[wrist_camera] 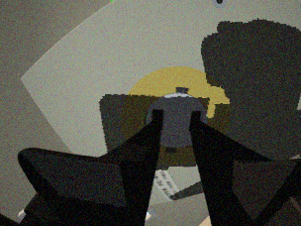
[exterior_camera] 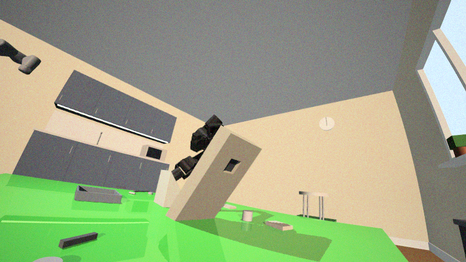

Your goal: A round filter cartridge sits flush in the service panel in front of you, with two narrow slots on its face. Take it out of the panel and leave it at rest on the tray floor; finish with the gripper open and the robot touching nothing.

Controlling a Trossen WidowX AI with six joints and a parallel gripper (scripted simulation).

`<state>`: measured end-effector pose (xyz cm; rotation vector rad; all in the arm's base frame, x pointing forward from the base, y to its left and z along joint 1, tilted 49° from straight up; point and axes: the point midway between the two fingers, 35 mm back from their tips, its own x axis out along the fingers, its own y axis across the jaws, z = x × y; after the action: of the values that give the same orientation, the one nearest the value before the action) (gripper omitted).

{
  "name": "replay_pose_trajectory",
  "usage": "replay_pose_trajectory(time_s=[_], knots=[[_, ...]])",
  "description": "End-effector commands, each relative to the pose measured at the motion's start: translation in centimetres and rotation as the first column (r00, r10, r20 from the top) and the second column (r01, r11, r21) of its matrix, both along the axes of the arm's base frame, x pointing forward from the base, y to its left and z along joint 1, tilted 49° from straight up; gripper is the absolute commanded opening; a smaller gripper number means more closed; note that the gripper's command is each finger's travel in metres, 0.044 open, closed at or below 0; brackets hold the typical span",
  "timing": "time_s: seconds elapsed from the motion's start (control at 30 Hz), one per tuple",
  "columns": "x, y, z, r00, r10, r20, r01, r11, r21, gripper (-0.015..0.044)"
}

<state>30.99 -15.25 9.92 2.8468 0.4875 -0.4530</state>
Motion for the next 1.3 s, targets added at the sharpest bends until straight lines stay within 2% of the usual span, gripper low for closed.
replay_pose_trajectory(time_s=[0.0,1.27], knots=[[0.0,-0.05,-0.18,1.0,-0.003,-0.004,0.003,1.0,0.003,0.0107],[0.33,0.06,-0.2,1.0,-0.003,-0.004,0.003,1.0,0.003,0.0107]])
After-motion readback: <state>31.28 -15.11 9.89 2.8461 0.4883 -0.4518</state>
